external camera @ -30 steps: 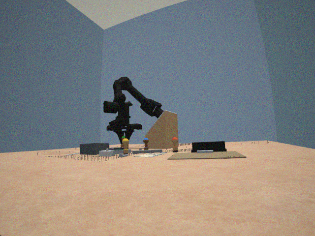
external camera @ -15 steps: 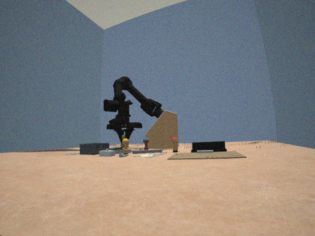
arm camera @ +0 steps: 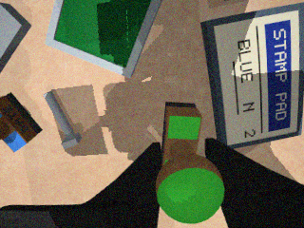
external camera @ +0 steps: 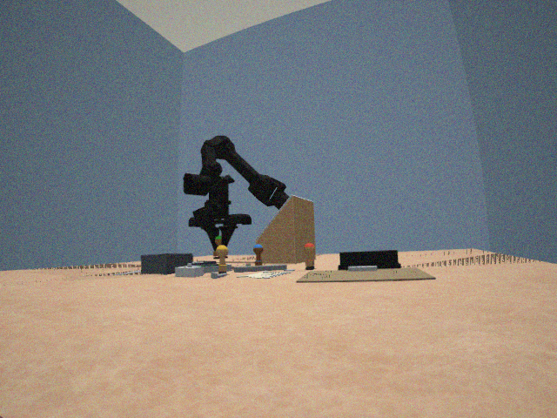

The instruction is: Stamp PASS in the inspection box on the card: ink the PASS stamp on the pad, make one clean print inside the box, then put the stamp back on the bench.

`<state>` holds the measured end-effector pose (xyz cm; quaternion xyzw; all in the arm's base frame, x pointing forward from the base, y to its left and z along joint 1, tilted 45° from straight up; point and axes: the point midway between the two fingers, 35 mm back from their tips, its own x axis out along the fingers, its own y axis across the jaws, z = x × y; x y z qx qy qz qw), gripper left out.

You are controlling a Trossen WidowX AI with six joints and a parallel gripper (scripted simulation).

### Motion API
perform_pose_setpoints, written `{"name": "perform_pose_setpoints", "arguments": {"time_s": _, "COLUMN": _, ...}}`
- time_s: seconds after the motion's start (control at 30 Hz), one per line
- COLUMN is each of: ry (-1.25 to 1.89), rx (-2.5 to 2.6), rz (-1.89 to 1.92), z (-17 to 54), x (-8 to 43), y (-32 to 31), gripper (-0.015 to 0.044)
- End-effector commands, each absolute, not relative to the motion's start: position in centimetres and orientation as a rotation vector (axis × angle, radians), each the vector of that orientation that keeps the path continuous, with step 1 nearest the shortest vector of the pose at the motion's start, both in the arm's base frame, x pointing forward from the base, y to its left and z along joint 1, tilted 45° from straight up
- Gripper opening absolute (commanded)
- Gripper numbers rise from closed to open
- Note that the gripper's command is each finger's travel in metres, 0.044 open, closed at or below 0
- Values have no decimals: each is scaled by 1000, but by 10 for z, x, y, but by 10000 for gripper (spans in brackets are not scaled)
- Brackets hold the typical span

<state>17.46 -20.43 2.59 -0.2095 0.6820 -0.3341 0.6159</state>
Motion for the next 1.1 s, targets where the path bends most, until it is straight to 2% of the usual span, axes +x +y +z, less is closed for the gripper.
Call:
{"name": "perform_pose_setpoints", "arguments": {"time_s": 0.0, "ry": 1567, "rx": -484, "rz": -778, "z": 29, "x": 176, "y": -204, "gripper": 0}}
{"name": "perform_pose_setpoints", "arguments": {"time_s": 1.07, "ry": 1567, "rx": -489, "rz": -783, "z": 39, "x": 178, "y": -193, "gripper": 0}}
